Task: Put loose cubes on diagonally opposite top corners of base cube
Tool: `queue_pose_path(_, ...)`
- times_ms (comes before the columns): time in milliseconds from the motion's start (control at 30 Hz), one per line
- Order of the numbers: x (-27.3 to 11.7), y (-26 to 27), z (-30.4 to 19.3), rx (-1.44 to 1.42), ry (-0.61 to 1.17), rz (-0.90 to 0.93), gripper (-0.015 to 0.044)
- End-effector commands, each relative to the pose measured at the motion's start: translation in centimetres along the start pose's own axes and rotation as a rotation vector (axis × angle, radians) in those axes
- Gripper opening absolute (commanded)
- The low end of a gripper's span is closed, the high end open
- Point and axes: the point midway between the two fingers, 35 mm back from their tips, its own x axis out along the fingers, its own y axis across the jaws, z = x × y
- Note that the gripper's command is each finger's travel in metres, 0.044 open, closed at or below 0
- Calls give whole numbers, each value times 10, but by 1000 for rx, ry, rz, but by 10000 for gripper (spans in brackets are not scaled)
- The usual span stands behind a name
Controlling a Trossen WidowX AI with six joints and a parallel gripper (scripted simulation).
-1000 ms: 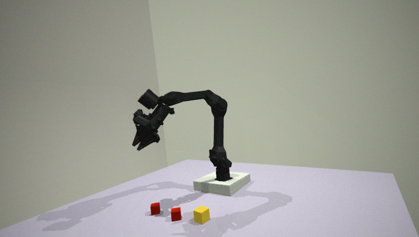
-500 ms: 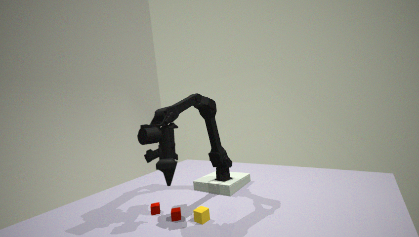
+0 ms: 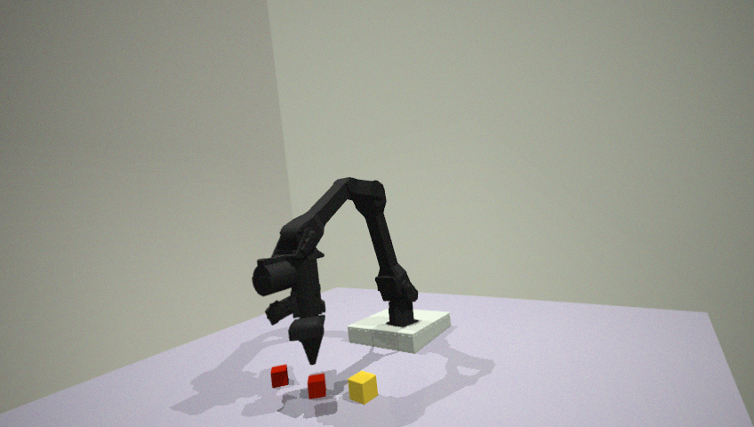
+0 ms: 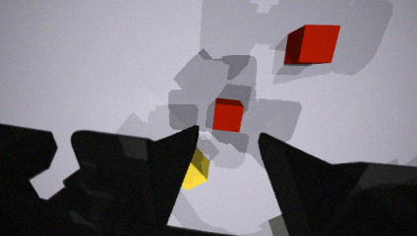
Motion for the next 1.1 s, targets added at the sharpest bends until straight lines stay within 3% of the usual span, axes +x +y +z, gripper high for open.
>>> queue_pose_path(0, 11, -2, -1, 5, 0, -5, 265)
queue_pose_path(1067, 58, -2, -1, 5, 0, -5, 265)
